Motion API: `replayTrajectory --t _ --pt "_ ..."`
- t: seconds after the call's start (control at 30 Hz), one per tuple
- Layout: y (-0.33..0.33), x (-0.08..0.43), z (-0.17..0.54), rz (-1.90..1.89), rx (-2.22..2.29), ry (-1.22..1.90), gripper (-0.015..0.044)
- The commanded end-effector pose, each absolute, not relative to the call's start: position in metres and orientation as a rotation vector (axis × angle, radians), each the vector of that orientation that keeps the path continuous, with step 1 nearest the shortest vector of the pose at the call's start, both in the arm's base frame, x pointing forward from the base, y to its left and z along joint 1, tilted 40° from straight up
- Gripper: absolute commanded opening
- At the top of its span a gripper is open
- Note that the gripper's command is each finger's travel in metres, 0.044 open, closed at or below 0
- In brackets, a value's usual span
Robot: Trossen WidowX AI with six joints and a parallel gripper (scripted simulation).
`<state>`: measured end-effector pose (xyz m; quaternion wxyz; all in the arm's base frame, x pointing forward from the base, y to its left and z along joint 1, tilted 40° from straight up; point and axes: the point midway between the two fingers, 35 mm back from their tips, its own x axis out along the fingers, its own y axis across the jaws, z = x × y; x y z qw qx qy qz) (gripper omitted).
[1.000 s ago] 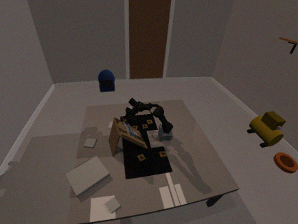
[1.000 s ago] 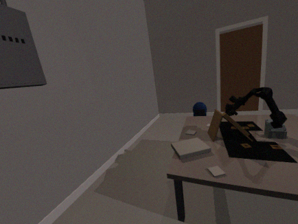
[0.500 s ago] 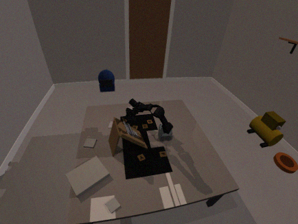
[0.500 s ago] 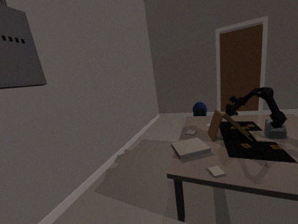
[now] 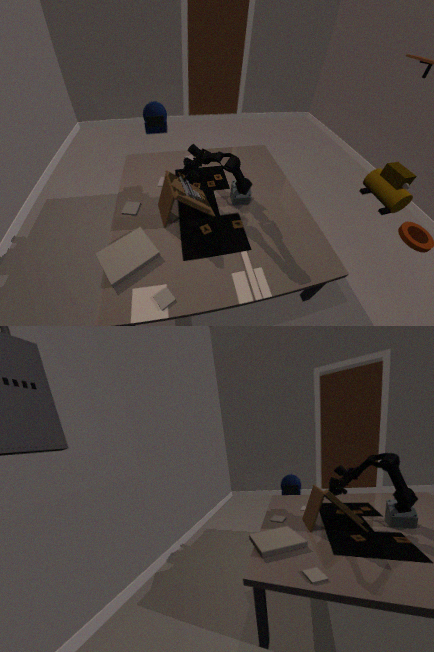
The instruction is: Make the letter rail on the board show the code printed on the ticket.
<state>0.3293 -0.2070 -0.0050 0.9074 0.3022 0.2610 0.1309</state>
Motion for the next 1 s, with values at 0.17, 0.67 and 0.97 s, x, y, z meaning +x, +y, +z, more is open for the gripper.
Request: replayTrajectory --t 0.17,0.67,0.97 --pt "-0.204 0.329 0.000 0.266 0.619 0.538 0.0000" --pt "-0.198 0.329 0.004 0.266 0.619 0.538 0.0000" --pt "-0.194 0.328 0.007 0.266 0.620 0.538 0.0000"
